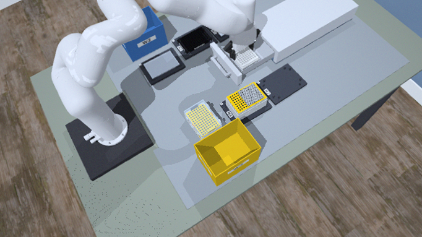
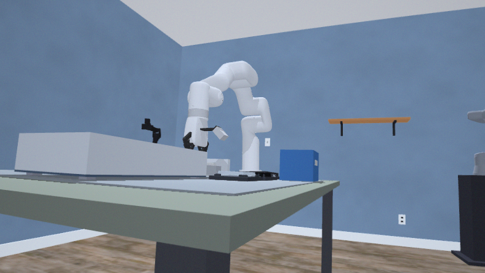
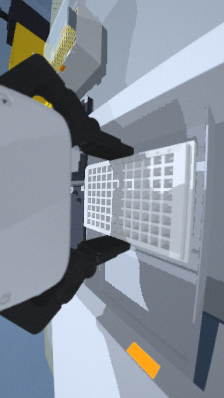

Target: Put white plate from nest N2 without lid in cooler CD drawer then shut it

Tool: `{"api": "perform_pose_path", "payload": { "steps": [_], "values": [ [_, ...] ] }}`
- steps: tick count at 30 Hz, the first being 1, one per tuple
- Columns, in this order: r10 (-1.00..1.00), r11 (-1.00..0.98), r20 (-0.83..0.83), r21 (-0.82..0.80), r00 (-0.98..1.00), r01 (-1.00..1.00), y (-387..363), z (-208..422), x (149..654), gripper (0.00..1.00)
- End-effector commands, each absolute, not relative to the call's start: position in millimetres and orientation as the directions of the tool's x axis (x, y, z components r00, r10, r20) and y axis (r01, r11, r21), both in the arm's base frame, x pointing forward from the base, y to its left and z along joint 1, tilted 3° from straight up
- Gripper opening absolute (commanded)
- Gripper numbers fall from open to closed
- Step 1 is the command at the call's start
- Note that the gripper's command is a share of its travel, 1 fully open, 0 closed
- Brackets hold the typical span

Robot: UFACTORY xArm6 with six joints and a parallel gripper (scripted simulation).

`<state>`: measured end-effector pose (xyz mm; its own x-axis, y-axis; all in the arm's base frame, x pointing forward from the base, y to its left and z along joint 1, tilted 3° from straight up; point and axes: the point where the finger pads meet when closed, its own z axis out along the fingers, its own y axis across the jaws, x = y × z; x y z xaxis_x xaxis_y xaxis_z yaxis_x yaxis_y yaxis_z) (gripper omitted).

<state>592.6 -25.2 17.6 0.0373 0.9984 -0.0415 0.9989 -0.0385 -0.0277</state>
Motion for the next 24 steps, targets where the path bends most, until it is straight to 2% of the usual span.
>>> {"api": "perform_pose_path", "payload": {
  "steps": [1, 24],
  "values": [
    [0.998, -0.038, -0.041, -0.022, 0.037, 0.999, -25.4, 16.0, 594.4, 0.0],
    [0.998, -0.038, -0.041, -0.022, 0.037, 0.999, -25.6, 10.9, 594.3, 0.0]
  ]
}}
